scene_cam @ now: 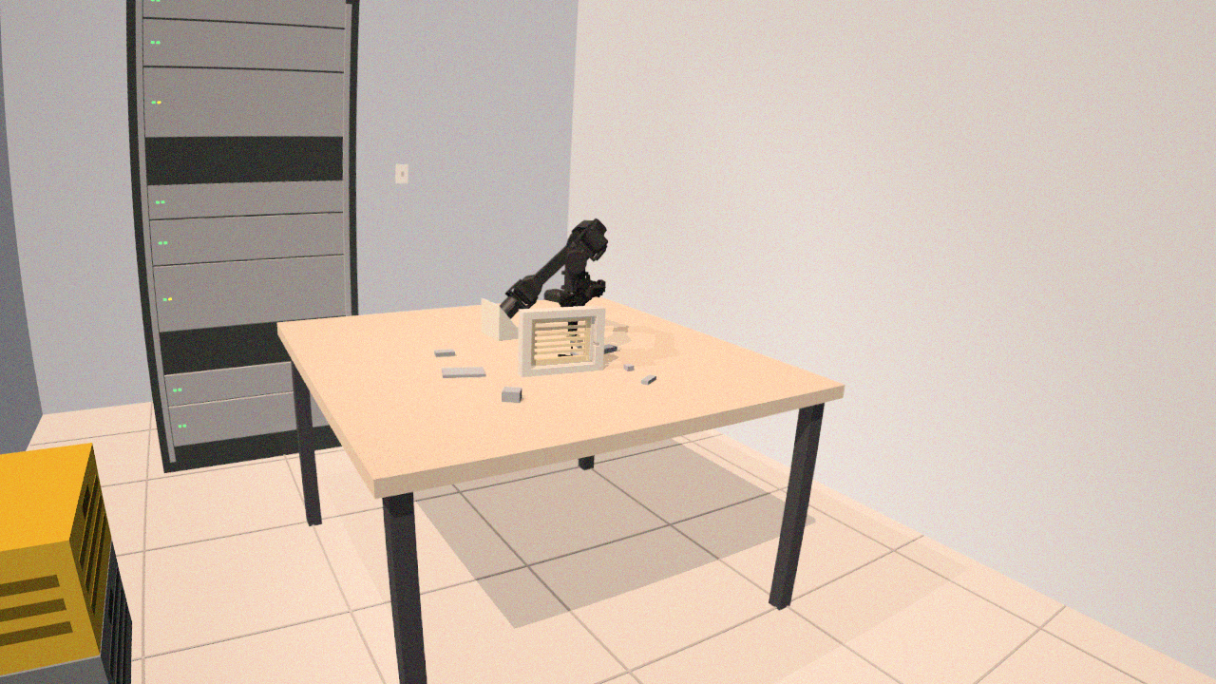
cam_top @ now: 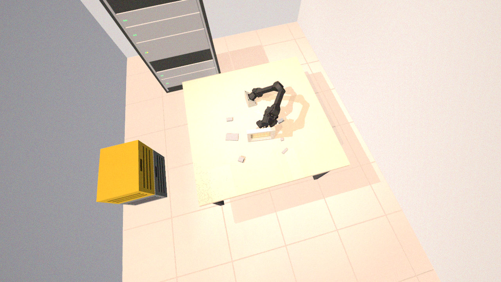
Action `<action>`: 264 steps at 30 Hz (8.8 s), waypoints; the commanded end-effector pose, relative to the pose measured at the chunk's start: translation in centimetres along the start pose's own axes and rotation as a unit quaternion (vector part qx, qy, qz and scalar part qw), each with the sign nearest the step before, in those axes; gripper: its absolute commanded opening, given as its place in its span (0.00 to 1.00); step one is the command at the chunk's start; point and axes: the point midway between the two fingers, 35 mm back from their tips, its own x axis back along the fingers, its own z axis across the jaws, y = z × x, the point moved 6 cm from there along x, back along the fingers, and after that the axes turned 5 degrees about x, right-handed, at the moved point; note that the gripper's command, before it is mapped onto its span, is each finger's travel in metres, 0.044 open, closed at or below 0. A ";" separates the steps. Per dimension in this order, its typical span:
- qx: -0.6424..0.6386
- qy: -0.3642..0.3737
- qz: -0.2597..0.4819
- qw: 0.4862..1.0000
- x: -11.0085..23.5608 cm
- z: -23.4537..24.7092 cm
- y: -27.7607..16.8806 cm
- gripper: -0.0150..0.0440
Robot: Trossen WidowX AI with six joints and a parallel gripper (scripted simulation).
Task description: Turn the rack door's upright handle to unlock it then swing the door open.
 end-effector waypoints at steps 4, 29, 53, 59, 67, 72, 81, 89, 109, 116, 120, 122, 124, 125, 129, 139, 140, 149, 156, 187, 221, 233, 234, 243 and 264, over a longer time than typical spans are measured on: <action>0.158 0.001 0.001 0.988 -0.1 0.0 0.0 0.28; 0.672 0.002 0.000 0.741 -0.1 0.0 0.0 0.28; 0.672 0.002 0.000 0.741 -0.1 0.0 0.0 0.68; 0.625 0.002 0.000 0.781 -0.1 0.0 0.0 0.74; 0.459 0.002 0.001 0.888 -0.1 0.0 0.0 0.74; 0.346 0.002 0.001 0.938 -0.1 0.0 0.0 0.74; 0.130 0.001 0.001 0.992 -0.1 0.0 0.0 0.74; -0.068 0.001 0.002 0.998 -0.1 0.0 0.0 0.74; -0.534 0.000 0.002 0.845 -0.1 0.0 0.0 0.74; -0.672 0.000 0.002 0.741 -0.1 0.0 0.0 0.74; -0.742 0.000 0.002 0.670 -0.1 0.0 0.0 0.74; -0.774 0.000 0.002 0.633 -0.1 0.0 0.0 0.74; -0.805 0.000 0.002 0.594 -0.1 0.0 0.0 0.74; -0.819 -0.001 0.002 0.574 -0.1 0.0 0.0 0.74; -0.872 -0.001 0.002 0.490 -0.1 0.0 0.0 0.74; -0.889 -0.001 0.002 0.457 -0.1 0.0 0.0 0.71; -0.889 -0.001 0.002 0.457 -0.1 0.0 0.0 0.69; -0.889 -0.001 0.002 0.457 -0.1 0.0 0.0 0.59; -0.889 -0.001 0.002 0.457 -0.1 0.0 0.0 0.51; -0.859 -0.001 0.002 0.512 -0.1 0.1 -0.6 0.28; -0.670 -0.001 0.002 0.742 -0.1 -0.1 -6.2 0.28; -0.600 -0.001 0.003 0.800 -0.1 -0.8 -8.8 0.28; -0.595 -0.001 0.003 0.804 -0.1 -0.9 -9.1 0.28; -0.542 -0.001 0.003 0.840 -0.1 -1.8 -10.9 0.28; -0.405 -0.002 0.003 0.914 0.0 -4.9 -14.9 0.28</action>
